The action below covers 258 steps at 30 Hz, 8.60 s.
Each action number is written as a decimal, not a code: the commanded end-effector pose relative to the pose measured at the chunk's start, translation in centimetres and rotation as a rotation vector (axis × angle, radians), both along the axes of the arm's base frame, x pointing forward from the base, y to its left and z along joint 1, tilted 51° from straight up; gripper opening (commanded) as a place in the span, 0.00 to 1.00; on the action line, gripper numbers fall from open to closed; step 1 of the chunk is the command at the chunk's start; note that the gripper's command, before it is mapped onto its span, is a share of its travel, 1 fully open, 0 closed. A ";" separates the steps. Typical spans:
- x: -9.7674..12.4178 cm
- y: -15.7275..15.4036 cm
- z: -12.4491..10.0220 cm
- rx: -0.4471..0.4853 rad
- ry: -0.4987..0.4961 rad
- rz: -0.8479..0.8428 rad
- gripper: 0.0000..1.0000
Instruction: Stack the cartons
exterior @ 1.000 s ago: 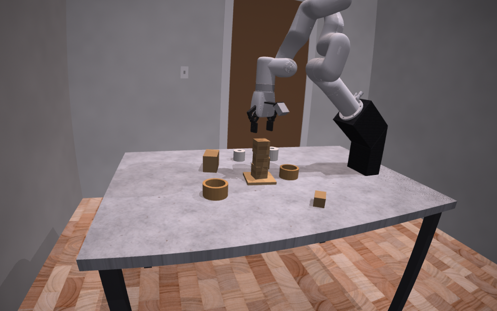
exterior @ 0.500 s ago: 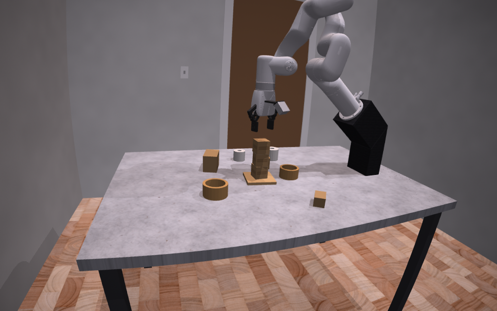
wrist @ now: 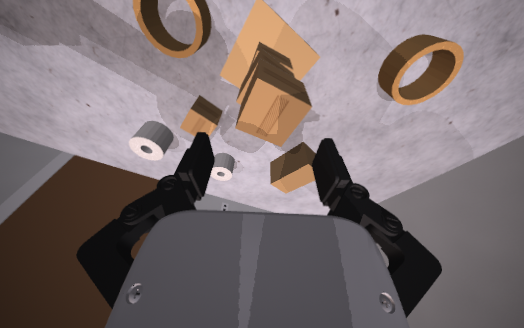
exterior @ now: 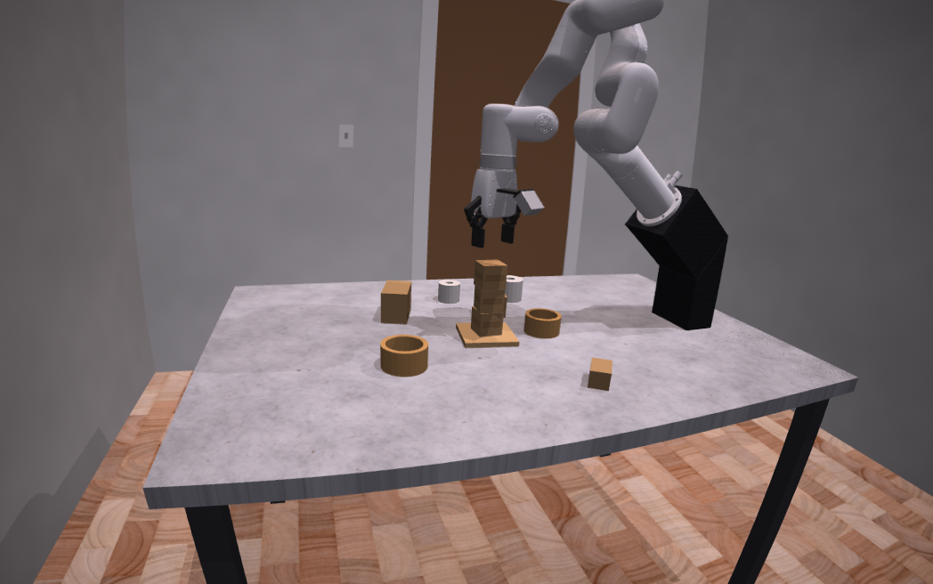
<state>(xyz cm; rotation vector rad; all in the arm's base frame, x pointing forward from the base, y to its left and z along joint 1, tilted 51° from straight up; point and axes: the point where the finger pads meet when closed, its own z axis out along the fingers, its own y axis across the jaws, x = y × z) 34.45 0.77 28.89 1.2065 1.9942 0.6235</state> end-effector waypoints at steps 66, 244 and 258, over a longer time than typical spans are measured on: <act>-5.4 -14.2 -4.6 0.524 0.024 -0.424 1.00; 1.5 -11.3 -8.5 0.525 0.025 -0.423 1.00; 1.6 -11.1 -8.4 0.525 0.025 -0.422 1.00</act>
